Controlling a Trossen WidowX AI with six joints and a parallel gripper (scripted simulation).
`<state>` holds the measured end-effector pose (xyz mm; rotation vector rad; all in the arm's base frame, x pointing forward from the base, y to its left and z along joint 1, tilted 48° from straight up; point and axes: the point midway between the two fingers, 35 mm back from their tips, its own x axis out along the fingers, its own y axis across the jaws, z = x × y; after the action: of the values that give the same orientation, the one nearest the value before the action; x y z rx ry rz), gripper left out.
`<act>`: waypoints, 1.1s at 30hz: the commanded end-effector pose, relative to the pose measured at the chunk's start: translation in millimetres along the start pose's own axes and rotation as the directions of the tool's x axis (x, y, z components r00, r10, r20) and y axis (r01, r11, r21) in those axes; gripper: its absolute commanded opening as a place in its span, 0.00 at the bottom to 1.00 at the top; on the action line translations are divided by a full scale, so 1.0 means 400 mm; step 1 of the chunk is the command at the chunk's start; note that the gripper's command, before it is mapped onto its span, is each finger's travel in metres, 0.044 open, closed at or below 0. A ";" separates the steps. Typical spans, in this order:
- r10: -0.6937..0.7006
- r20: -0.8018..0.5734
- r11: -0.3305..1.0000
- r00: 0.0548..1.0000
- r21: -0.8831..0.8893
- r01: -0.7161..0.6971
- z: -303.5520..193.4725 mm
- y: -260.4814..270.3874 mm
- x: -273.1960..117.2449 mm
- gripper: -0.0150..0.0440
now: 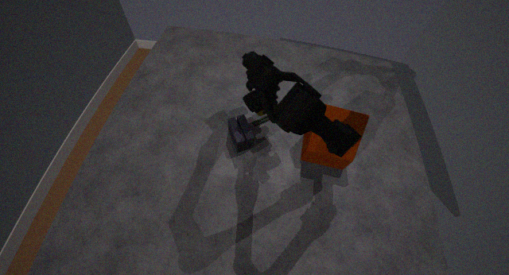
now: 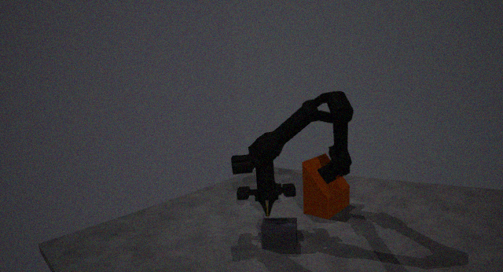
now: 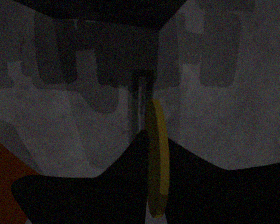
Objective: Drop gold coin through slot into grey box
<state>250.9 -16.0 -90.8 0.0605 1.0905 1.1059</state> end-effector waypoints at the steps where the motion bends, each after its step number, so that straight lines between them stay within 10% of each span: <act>1: -0.011 0.000 1.000 1.000 -0.008 0.011 0.003 -0.008 -0.032 0.25; 21: -0.007 0.001 1.000 1.000 -0.018 0.007 -0.001 0.004 -0.144 0.25; 33: -0.006 0.001 0.917 1.000 -0.399 0.006 0.001 0.012 -0.144 0.25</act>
<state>247.8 -55.9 -50.4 -0.1849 0.9070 1.2554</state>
